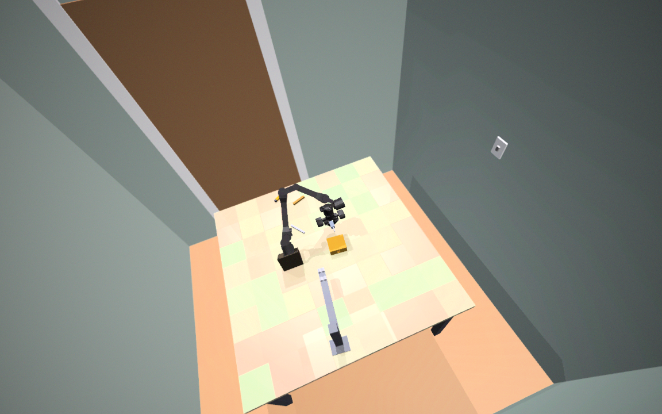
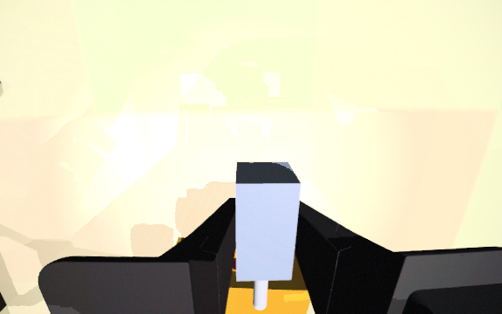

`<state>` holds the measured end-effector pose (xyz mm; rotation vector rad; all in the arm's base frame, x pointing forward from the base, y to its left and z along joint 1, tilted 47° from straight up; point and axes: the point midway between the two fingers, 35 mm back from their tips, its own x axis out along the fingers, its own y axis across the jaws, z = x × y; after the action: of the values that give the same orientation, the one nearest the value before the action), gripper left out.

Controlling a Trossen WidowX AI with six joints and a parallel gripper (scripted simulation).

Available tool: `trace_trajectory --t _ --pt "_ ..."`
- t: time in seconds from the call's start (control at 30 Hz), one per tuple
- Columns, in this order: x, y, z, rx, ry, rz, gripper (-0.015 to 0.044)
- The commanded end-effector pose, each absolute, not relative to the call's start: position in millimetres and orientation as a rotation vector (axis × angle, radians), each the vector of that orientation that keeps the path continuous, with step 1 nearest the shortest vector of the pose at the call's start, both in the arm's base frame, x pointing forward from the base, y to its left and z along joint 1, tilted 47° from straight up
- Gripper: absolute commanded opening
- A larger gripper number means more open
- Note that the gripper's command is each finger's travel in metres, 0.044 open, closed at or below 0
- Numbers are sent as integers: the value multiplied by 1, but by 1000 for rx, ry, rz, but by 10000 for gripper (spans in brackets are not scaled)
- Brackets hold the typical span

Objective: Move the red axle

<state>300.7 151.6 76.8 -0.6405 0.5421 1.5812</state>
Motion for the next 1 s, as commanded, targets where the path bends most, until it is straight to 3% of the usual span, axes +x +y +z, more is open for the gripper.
trace_trajectory --t 0.0,0.97 --pt "298 156 70 -627 556 1584 0" --pt "292 188 42 -622 552 1585 0"
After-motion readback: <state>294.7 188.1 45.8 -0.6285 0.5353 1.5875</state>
